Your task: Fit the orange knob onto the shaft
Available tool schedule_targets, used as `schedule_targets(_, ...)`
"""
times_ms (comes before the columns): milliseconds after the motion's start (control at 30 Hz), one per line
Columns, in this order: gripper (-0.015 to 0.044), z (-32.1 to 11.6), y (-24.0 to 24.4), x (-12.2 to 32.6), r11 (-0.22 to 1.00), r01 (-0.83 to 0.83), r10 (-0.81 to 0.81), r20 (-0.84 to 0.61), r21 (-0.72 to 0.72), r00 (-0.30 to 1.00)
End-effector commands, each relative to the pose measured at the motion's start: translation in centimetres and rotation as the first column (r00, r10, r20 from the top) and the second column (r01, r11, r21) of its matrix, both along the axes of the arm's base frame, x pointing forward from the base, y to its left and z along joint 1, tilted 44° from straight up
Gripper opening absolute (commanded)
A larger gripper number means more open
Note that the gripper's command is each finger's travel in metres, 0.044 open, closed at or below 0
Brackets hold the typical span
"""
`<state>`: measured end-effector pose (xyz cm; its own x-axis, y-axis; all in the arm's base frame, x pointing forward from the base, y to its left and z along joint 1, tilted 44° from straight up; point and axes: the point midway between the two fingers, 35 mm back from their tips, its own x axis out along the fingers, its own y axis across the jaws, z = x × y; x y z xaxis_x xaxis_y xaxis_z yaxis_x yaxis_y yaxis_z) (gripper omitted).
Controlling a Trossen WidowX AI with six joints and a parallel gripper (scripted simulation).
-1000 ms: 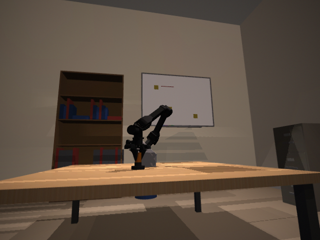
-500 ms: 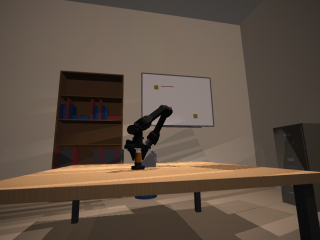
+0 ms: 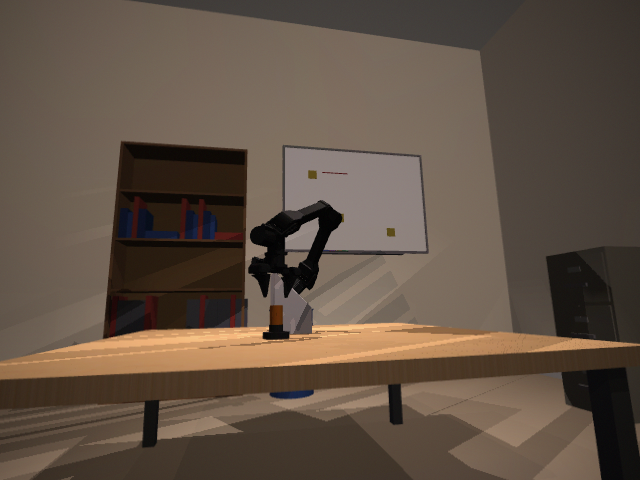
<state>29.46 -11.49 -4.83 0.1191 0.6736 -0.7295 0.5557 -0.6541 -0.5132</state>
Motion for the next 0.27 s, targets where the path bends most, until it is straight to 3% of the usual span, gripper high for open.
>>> schedule_targets(0,0.044,1.81,-1.34,-0.55,1.0,-0.01,0.01,-0.002,-0.002,1.0)
schedule_targets(233,0.044,1.6,-1.64,-0.08,1.0,-0.01,0.01,-0.002,-0.002,1.0)
